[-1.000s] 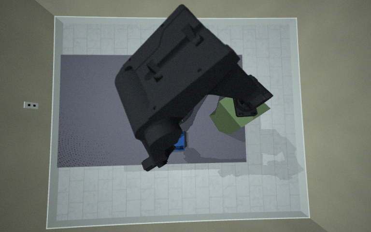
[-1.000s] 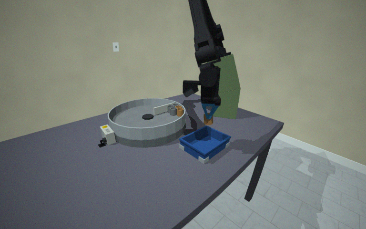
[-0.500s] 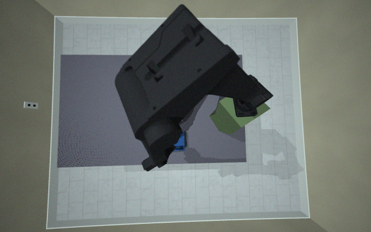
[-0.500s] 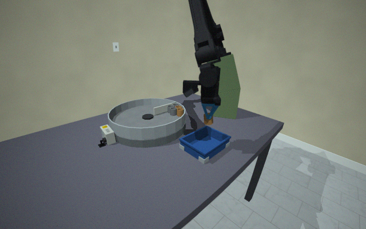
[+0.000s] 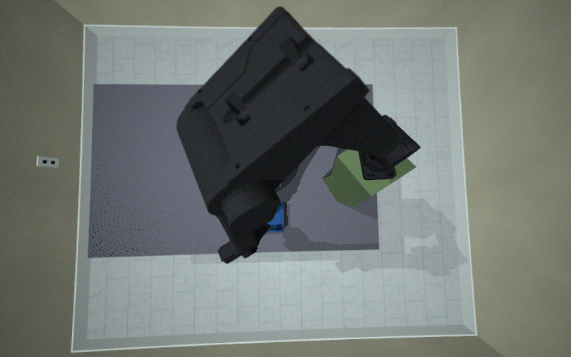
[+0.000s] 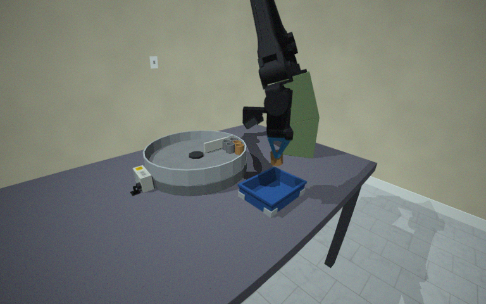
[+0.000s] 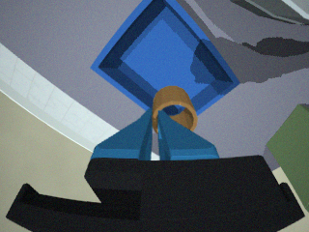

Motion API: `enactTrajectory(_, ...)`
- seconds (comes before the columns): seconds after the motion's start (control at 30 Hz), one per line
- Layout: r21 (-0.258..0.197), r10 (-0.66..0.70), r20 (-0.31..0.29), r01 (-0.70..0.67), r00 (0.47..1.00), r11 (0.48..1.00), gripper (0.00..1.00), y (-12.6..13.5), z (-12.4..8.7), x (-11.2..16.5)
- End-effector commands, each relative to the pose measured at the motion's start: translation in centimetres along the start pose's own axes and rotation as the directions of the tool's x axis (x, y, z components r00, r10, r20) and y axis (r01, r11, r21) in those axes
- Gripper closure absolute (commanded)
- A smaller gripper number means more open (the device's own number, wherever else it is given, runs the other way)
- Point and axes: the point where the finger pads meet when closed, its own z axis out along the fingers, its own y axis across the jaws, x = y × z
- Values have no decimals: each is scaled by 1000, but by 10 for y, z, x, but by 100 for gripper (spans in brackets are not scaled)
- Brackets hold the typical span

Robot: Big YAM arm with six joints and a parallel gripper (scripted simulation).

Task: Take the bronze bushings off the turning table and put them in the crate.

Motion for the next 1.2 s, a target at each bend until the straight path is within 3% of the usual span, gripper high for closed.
enactTrajectory(0.0, -25, 10, 9, -10, 1000, 1000, 100, 14, -8, -10)
enactTrajectory(0.73, -24, 10, 9, -10, 1000, 1000, 100, 14, -8, -10)
enactTrajectory(1.17, -22, 9, 9, -9, 1000, 1000, 100, 10, 48, -10)
